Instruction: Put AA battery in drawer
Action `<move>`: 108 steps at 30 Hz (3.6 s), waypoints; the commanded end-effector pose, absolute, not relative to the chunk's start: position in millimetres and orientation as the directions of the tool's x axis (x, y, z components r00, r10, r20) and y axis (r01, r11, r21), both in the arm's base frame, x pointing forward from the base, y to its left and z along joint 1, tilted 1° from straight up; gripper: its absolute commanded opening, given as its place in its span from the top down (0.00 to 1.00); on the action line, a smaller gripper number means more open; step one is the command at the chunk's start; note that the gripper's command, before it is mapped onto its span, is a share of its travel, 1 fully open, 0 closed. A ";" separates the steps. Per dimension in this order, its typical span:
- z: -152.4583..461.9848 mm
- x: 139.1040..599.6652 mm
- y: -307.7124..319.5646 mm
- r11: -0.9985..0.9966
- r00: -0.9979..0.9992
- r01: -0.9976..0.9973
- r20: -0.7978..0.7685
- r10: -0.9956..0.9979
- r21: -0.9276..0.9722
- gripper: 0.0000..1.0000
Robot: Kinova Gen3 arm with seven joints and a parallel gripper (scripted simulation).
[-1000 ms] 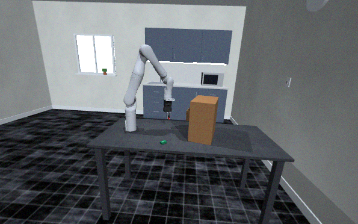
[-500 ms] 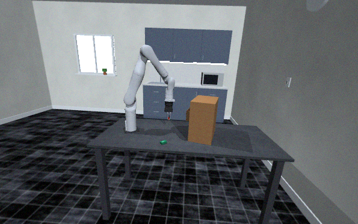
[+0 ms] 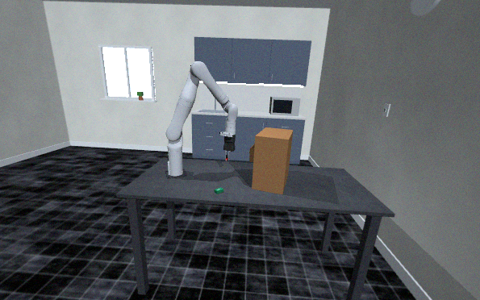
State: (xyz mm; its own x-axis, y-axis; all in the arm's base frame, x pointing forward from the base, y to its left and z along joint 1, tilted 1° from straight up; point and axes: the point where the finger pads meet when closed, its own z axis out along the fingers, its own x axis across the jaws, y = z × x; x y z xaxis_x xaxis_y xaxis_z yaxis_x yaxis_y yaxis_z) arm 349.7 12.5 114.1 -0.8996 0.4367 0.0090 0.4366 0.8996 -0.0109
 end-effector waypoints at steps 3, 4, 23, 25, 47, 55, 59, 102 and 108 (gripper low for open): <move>113.5 353.2 14.7 0.831 -0.831 0.556 0.009 0.556 -0.020 0.69; 113.5 354.3 14.3 0.804 -0.804 0.594 0.009 0.594 -0.021 0.69; 114.1 379.3 10.8 0.169 -0.169 0.986 -0.010 0.986 -0.017 0.69; 114.3 382.8 10.5 0.092 -0.092 0.996 -0.012 0.996 -0.015 0.69; 117.5 408.8 8.0 -0.373 0.374 0.928 -0.019 0.927 0.012 0.69; 118.4 411.4 7.7 -0.405 0.405 0.914 -0.018 0.914 0.016 0.69; 118.4 411.8 7.7 -0.410 0.410 0.912 -0.017 0.912 0.017 0.69; 241.7 409.7 11.0 -0.431 0.432 0.902 -0.019 0.902 0.017 0.69; 252.3 409.6 11.3 -0.431 0.432 0.902 -0.019 0.902 0.017 0.69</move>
State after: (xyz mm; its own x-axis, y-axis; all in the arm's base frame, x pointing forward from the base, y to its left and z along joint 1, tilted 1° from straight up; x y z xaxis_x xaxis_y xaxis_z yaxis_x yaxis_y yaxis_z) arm 407.4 12.4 242.9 0.4269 0.9041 -0.0182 0.9043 -0.4269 0.0062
